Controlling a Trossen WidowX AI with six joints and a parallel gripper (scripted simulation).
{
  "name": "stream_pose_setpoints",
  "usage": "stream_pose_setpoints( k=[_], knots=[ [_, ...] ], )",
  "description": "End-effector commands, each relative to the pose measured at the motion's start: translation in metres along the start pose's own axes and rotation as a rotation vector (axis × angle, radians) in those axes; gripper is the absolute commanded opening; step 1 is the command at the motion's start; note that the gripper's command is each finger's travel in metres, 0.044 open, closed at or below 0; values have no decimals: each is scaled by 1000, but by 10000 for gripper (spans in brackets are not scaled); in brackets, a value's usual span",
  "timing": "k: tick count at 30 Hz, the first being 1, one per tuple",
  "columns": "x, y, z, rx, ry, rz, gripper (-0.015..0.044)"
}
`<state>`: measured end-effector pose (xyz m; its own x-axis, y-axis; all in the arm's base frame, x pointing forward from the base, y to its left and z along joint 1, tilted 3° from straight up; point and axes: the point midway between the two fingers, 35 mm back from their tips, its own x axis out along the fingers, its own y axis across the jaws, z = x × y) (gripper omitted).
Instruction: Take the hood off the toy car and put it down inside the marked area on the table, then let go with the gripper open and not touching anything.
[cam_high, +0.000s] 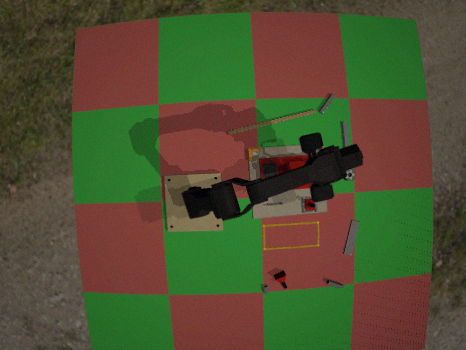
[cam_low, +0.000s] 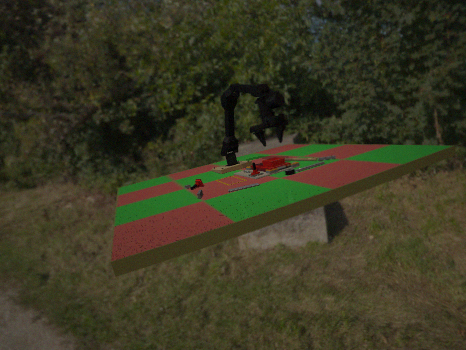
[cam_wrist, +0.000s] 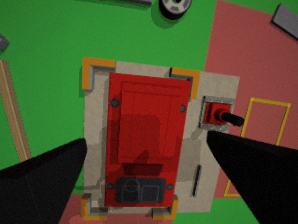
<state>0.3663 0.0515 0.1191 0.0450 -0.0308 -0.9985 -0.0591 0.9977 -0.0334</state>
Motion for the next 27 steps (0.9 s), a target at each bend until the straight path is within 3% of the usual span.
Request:
stream_pose_setpoints(
  k=[1, 27],
  knots=[
    [13, -11, -5, 132, 73, 15, 440],
    [27, -9, -9, 132, 73, 15, 440]
  ],
)
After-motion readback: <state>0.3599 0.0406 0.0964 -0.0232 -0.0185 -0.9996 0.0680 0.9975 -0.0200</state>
